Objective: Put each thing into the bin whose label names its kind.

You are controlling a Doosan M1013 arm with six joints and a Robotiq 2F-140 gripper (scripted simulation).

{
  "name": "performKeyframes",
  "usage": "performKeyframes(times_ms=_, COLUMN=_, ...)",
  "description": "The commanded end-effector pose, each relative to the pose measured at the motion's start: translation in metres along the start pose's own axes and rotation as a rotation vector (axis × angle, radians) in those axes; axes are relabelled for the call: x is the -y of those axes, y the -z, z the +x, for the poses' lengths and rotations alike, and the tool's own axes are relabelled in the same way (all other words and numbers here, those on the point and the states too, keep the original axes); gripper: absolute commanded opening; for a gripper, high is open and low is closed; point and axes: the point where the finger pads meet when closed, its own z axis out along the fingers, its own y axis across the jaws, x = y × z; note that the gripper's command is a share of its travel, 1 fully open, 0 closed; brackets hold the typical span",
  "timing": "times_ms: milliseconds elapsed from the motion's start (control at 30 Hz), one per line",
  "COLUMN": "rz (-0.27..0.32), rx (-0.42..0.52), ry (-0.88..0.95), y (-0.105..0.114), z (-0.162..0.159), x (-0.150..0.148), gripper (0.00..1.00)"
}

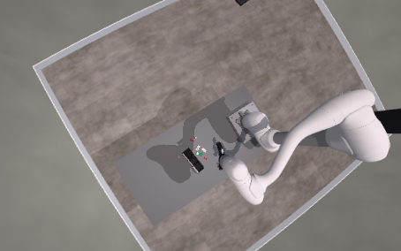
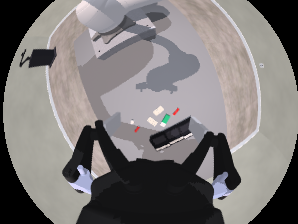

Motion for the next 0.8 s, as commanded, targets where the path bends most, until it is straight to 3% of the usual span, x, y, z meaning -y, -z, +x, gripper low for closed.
performKeyframes(times_ms=0, rz=0.000, rx=0.000, ry=0.000, y=0.000, z=0.000, x=0.000, gripper=1.00)
performKeyframes(times_ms=533, rz=0.000, rx=0.000, ry=0.000, y=0.000, z=0.000, x=0.000, gripper=1.00)
performKeyframes(times_ms=567, rz=0.000, rx=0.000, ry=0.000, y=-0.008, z=0.000, x=0.000, gripper=0.05)
performKeyframes(times_ms=767, rz=0.000, rx=0.000, ry=0.000, y=-0.058, z=0.002, x=-0.002, gripper=0.05)
